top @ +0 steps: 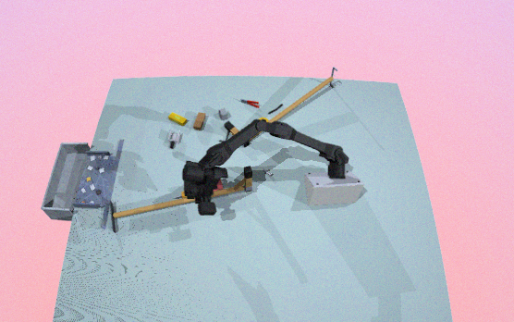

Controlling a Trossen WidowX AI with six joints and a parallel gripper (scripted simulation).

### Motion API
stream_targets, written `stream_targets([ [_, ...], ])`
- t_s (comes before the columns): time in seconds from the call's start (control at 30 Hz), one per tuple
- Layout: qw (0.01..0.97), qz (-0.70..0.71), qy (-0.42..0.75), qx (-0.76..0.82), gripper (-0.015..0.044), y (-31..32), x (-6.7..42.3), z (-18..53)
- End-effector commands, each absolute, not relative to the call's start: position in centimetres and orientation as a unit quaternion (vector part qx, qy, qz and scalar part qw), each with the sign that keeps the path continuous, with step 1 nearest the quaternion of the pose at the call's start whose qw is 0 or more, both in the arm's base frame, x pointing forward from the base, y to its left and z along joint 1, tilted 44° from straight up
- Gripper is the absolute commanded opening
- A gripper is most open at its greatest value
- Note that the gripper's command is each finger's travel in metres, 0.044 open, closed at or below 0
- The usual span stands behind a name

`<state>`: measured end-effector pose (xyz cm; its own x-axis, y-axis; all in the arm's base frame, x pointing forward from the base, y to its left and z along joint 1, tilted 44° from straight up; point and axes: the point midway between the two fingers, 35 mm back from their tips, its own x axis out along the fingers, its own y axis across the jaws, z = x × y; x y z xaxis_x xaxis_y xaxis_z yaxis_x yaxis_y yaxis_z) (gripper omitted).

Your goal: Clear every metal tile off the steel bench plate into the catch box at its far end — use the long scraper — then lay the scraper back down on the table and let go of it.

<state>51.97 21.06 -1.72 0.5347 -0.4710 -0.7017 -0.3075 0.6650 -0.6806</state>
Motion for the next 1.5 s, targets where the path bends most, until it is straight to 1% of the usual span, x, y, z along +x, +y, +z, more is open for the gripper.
stream_targets([
  [0.0, 0.774, -0.051, 0.482, -0.407, 0.0, 20.4, 52.1, -2.7],
  [0.97, 0.777, -0.059, 0.482, -0.399, 0.0, 15.9, 52.6, -7.1],
  [1.47, 0.777, -0.06, 0.482, -0.399, 0.0, 15.1, 53.1, -6.5],
])
